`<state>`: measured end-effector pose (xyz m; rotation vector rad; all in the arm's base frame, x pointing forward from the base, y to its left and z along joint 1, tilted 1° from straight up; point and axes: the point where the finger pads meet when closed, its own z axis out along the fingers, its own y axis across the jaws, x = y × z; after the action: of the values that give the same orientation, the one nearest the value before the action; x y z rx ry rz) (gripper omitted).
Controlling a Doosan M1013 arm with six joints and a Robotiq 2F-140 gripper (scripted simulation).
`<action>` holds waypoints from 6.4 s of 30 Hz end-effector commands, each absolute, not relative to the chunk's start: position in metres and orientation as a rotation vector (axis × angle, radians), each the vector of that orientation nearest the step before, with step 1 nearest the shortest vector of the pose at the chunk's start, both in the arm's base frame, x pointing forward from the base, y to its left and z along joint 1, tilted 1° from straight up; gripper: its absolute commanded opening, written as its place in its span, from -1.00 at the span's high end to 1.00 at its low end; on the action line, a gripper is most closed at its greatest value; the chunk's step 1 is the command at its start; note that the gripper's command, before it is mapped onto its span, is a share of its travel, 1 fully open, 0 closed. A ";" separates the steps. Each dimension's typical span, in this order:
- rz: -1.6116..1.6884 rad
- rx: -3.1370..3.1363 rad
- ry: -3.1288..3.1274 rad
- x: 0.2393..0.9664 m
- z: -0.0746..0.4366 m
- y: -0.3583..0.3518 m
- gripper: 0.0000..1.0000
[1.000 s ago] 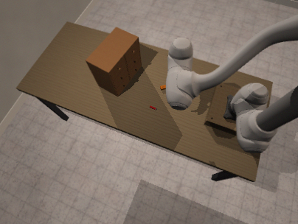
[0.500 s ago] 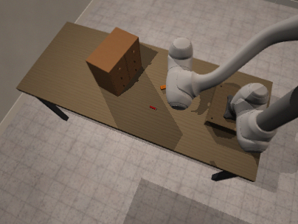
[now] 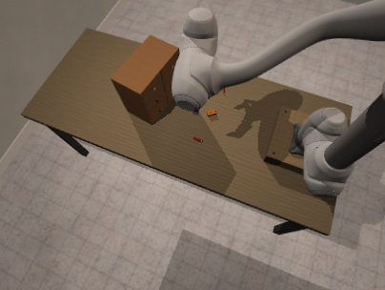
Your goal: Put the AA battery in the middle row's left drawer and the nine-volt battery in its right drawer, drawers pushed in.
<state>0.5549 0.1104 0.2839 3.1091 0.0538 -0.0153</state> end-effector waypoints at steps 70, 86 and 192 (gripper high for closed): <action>0.904 2.899 -0.310 0.636 0.153 0.099 -1.00; 1.145 2.797 -0.295 0.650 0.139 0.096 -1.00; 1.704 2.453 -0.250 0.746 0.083 0.073 0.60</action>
<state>0.7424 0.0737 0.0842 2.4533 -0.2500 1.7037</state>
